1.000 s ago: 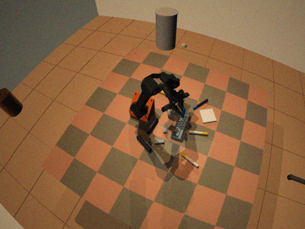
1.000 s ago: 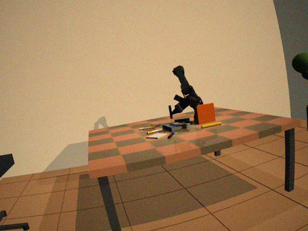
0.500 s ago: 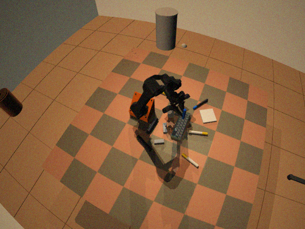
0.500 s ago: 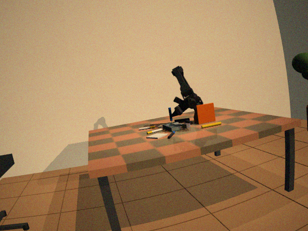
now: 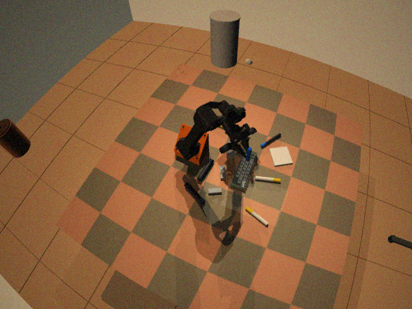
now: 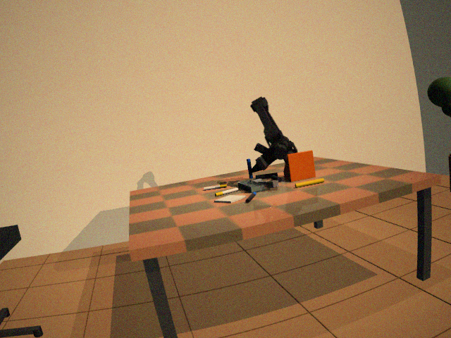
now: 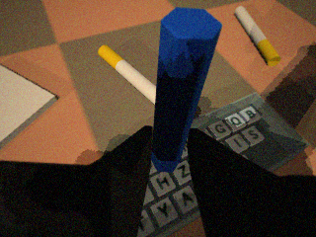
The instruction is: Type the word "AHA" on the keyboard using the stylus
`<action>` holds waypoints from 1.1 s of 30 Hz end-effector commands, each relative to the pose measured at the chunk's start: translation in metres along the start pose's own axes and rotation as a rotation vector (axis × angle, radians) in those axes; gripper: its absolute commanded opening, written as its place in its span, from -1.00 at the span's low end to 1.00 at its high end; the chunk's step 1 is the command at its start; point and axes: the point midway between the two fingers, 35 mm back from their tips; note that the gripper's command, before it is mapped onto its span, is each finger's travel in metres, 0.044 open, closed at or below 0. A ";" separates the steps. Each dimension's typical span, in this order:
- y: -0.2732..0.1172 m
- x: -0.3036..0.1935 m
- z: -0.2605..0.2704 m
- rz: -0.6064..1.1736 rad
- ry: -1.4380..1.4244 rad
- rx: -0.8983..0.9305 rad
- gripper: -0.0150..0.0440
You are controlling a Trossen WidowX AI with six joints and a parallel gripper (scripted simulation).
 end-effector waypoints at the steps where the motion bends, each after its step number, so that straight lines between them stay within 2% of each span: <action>1: 0.001 -0.002 0.000 -0.006 -0.010 -0.001 -0.22; 33: 0.008 -0.013 0.002 -0.006 -0.010 -0.001 -0.22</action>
Point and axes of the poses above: the point midway between the two fingers, 35 mm back from their tips, its own y axis out along the fingers, its own z axis across the jaws, x = y × z, and after that the axes turned 10 degrees about -y, right-handed
